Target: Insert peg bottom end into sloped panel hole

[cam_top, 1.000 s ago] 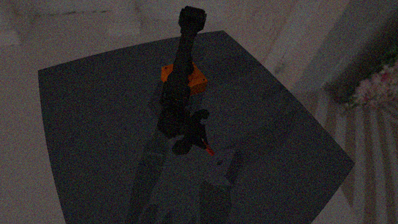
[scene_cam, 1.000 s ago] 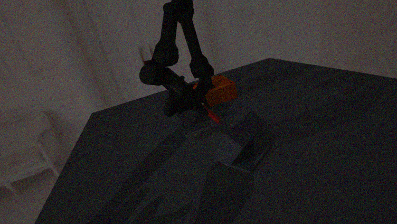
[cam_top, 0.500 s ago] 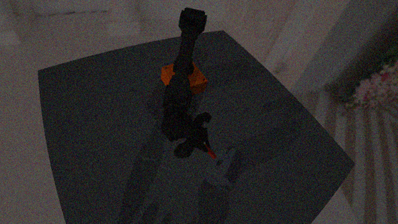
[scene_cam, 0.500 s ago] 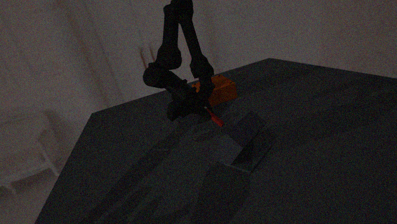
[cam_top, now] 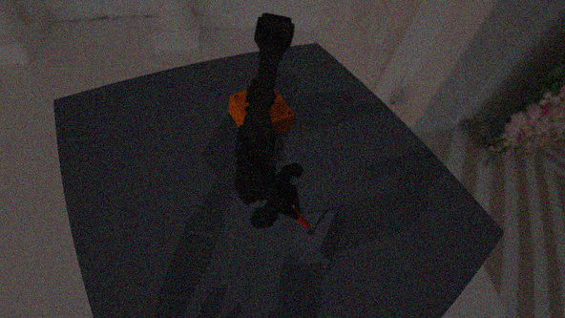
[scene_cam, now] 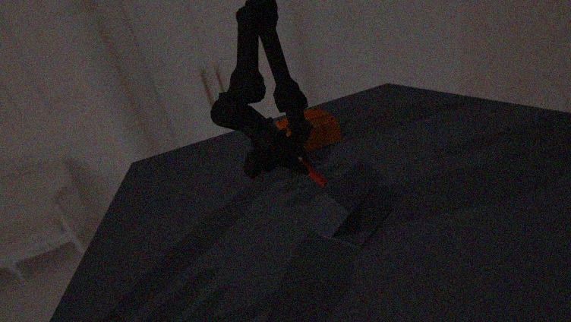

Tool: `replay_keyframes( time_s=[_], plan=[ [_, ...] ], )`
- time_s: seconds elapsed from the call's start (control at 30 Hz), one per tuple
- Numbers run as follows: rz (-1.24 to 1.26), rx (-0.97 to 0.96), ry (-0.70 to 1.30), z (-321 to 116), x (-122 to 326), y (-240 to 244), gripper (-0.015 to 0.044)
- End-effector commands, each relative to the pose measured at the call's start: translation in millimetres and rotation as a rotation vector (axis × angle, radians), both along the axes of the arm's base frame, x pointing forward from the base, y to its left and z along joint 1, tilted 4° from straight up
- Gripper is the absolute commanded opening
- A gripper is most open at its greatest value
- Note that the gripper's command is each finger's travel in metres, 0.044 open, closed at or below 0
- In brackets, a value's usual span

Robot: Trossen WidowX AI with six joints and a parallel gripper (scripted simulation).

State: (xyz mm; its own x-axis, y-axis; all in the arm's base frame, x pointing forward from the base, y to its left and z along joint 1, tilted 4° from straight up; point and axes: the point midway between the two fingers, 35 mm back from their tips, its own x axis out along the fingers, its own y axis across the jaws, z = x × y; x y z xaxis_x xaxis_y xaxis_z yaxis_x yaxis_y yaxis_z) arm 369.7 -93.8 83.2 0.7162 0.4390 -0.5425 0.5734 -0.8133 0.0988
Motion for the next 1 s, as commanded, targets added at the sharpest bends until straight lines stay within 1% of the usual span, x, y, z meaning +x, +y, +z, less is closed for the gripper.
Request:
replay_keyframes(
  time_s=[0.0,0.97],
  plan=[
    [-0.002,0.002,0.007,-4.7,3.6,3.0,0.0000],
    [0.001,0.001,-0.001,-7.6,6.8,5.5,0.0000]
  ],
)
